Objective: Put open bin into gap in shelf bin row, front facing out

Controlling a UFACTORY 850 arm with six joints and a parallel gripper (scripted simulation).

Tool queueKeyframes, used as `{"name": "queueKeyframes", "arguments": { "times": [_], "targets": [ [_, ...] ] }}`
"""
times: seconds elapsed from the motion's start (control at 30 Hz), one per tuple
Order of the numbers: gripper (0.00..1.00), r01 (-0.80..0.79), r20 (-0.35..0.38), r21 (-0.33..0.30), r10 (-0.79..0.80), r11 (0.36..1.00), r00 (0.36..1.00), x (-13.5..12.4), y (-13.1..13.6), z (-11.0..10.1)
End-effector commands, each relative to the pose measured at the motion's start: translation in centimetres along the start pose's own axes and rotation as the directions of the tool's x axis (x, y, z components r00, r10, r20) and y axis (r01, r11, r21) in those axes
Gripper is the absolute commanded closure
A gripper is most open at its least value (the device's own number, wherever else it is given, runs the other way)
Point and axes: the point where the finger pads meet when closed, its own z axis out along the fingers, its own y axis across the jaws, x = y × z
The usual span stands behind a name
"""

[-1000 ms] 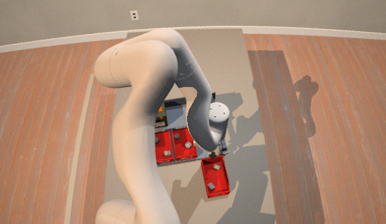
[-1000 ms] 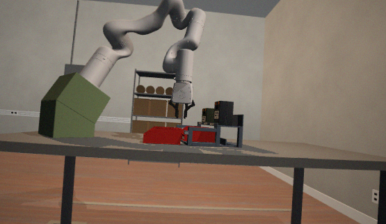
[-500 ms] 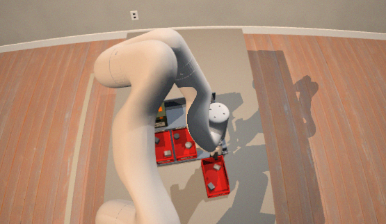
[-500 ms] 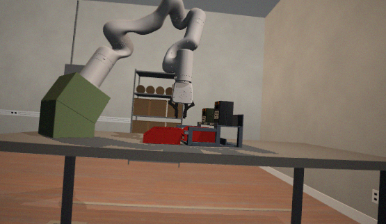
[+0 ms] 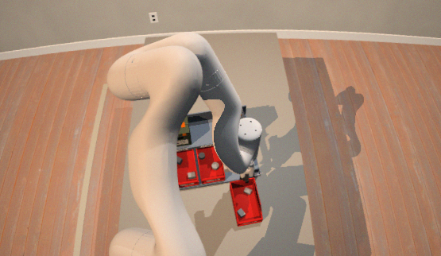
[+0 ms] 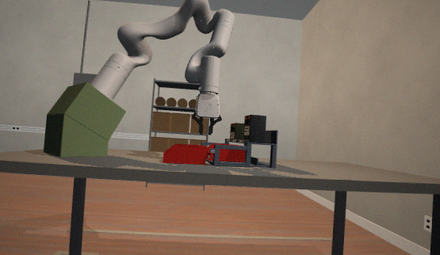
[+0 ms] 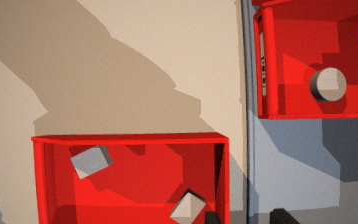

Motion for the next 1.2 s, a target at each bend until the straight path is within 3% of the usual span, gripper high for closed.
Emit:
{"name": "queueKeyframes", "arguments": {
  "times": [0.0,1.17],
  "targets": [
    [0.66,0.0,0.001,-0.001,0.0,1.0,1.0,-0.03,0.06,-0.05],
    [0.66,0.017,0.001,-0.002,-0.017,1.0,1.0,0.14,-0.23,0.91]
  ]
}}
